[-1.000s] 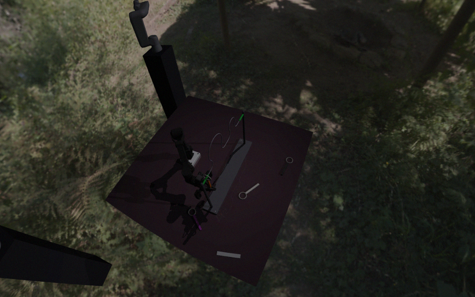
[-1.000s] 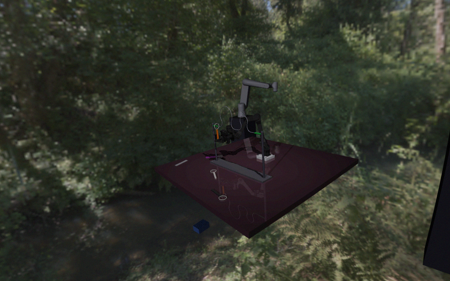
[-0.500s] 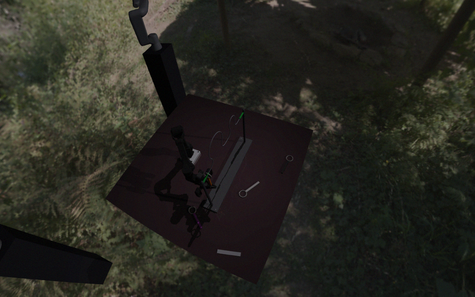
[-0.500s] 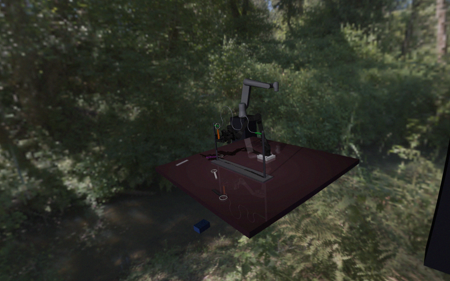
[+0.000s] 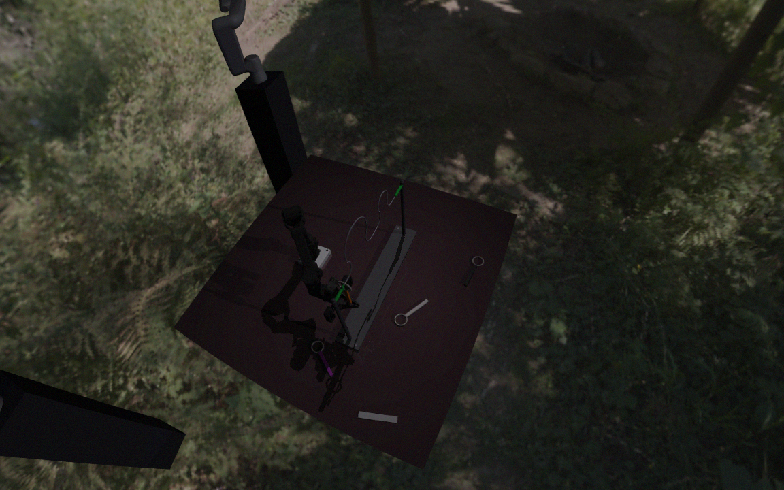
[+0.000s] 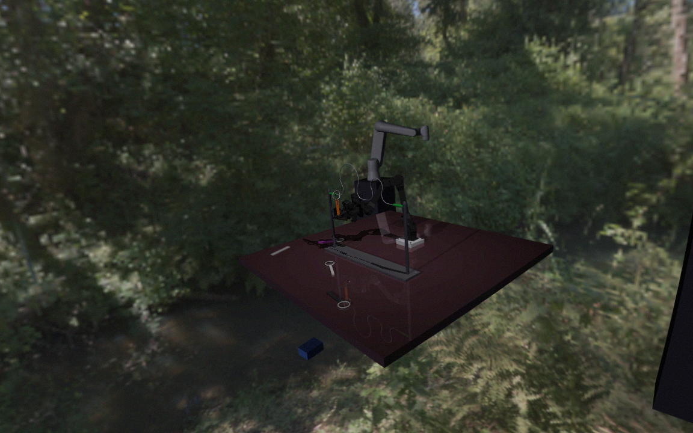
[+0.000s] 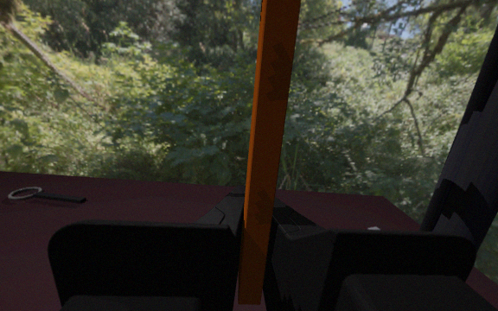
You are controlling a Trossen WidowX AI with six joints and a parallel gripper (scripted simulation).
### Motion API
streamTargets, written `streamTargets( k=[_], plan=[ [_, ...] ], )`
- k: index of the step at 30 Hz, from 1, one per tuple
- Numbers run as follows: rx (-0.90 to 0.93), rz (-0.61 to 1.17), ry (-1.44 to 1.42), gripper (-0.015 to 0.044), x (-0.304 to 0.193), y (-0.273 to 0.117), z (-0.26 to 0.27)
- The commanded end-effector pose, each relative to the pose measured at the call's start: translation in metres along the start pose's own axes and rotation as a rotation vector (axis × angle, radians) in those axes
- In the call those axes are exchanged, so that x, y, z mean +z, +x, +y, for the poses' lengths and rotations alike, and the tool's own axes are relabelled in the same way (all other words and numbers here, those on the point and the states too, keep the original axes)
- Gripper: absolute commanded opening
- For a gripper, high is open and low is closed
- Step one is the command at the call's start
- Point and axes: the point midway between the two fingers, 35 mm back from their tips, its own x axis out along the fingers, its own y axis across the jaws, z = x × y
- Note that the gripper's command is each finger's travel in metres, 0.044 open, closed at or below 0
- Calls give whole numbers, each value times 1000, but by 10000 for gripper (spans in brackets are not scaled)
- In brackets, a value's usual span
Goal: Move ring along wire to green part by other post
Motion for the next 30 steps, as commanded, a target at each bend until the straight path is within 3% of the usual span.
streamTargets(
  k=[1, 30],
  plan=[
    [-3, -7, -1, -150, 4, -1, 4],
    [2, -10, 216, -150, 7, 1, 60]
  ],
)
